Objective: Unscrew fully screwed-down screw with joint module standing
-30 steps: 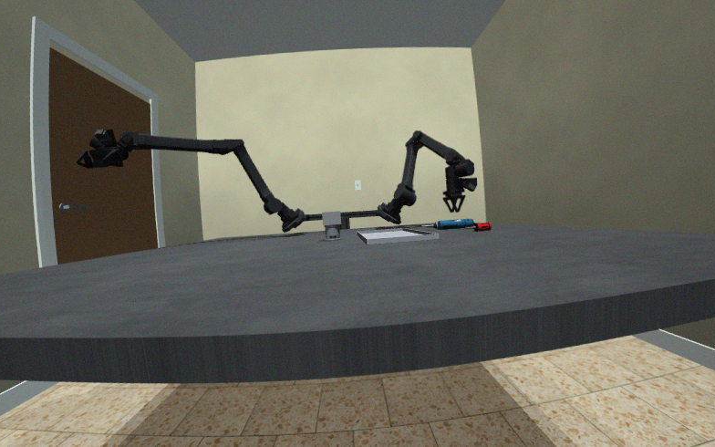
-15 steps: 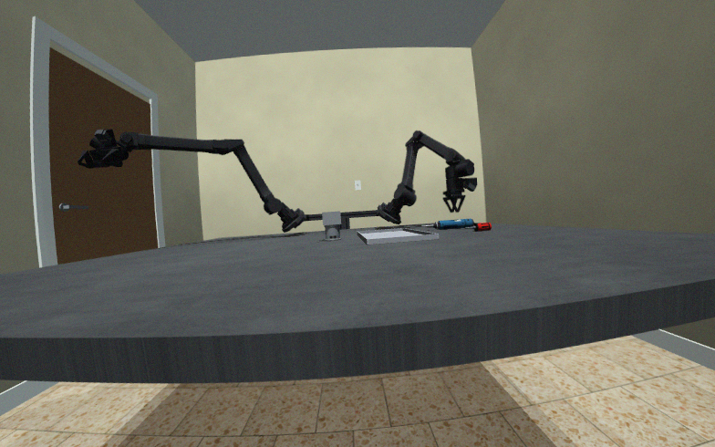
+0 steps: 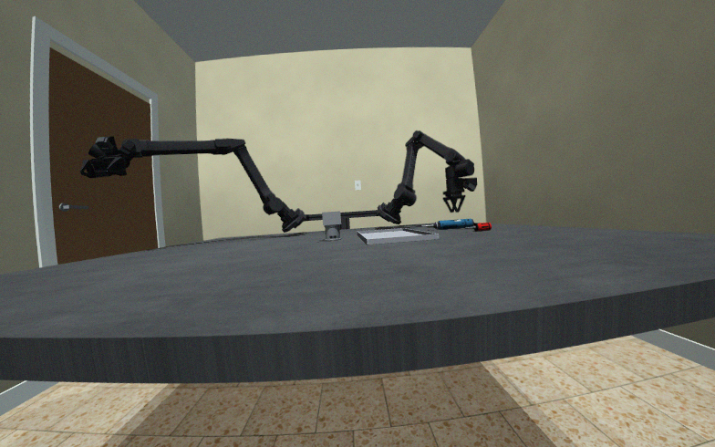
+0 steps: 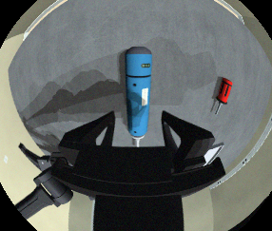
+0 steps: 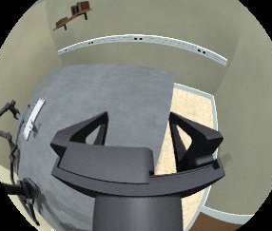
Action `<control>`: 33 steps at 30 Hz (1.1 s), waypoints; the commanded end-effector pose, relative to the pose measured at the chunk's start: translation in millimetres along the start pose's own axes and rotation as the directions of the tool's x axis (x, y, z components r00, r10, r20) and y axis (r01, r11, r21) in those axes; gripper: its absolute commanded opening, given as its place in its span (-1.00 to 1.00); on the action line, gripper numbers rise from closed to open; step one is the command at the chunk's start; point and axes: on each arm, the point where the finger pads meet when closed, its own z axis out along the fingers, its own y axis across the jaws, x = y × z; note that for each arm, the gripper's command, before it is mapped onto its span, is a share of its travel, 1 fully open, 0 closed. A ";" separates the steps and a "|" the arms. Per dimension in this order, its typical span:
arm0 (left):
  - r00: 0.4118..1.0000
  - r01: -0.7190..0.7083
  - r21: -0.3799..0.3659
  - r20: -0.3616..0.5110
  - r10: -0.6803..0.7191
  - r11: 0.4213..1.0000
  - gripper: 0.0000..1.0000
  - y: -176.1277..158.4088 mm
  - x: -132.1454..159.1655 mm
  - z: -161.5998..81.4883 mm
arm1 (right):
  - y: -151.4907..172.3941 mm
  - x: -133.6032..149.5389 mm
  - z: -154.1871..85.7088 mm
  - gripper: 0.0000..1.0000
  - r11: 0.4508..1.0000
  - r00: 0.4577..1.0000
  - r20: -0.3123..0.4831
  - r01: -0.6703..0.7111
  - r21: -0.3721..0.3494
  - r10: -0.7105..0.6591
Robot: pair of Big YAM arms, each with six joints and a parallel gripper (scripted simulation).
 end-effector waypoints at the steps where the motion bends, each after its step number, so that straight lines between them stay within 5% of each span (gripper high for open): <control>1: 1.000 0.000 -0.029 -0.016 -0.001 1.000 0.30 5.6 5.2 6.2 | 9.4 9.9 34.4 0.72 1.000 1.000 0.024 -0.002 -0.026 0.003; 3: 1.000 0.000 -0.029 -0.016 -0.001 1.000 0.30 5.6 5.2 6.2 | 19.8 15.8 52.8 0.72 0.999 1.000 0.028 -0.004 -0.045 0.005; 6: 1.000 0.000 -0.029 -0.016 -0.001 1.000 0.30 5.6 5.2 6.2 | 4.2 -33.5 13.9 0.72 0.997 0.995 0.056 0.078 0.029 -0.080; 8: 1.000 0.000 -0.029 -0.016 -0.001 1.000 0.30 5.6 5.2 6.2 | 4.2 -33.5 13.9 0.72 0.997 0.995 0.056 0.078 0.029 -0.080; 9: 1.000 0.000 -0.029 -0.016 -0.001 1.000 0.30 5.6 5.2 6.2 | 31.0 -10.0 41.2 0.72 0.999 0.998 0.050 0.033 -0.031 -0.032; 12: 1.000 0.000 -0.029 -0.016 -0.001 1.000 0.30 5.6 5.2 6.2 | 54.8 -4.1 65.9 0.72 0.998 0.998 0.056 0.033 -0.059 -0.030; 13: 1.000 0.000 -0.029 -0.016 -0.001 1.000 0.30 5.6 5.2 6.2 | 62.4 23.7 94.2 0.72 0.996 0.999 0.035 -0.002 -0.094 0.005; 20: 1.000 0.000 -0.029 -0.016 -0.001 1.000 0.30 5.6 5.2 6.2 | 122.2 35.0 151.8 0.72 0.987 0.999 0.046 0.002 -0.162 0.006; 23: 1.000 0.000 -0.029 -0.016 -0.001 1.000 0.30 5.6 5.2 6.2 | 91.5 -6.2 116.7 0.72 0.995 0.995 0.086 0.066 -0.080 -0.059; 25: 1.000 0.000 -0.029 -0.016 -0.001 1.000 0.30 5.6 5.2 6.2 | 91.5 -6.2 116.7 0.72 0.995 0.995 0.086 0.066 -0.080 -0.059; 26: 1.000 0.000 -0.029 -0.016 -0.001 1.000 0.30 5.6 5.2 6.2 | 129.4 12.3 138.1 0.72 0.989 0.997 0.073 0.034 -0.145 -0.024; 33: 1.000 0.000 -0.029 -0.016 -0.001 1.000 0.30 5.6 5.2 6.2 | 211.6 40.1 197.9 0.72 0.971 0.998 0.056 0.018 -0.238 -0.005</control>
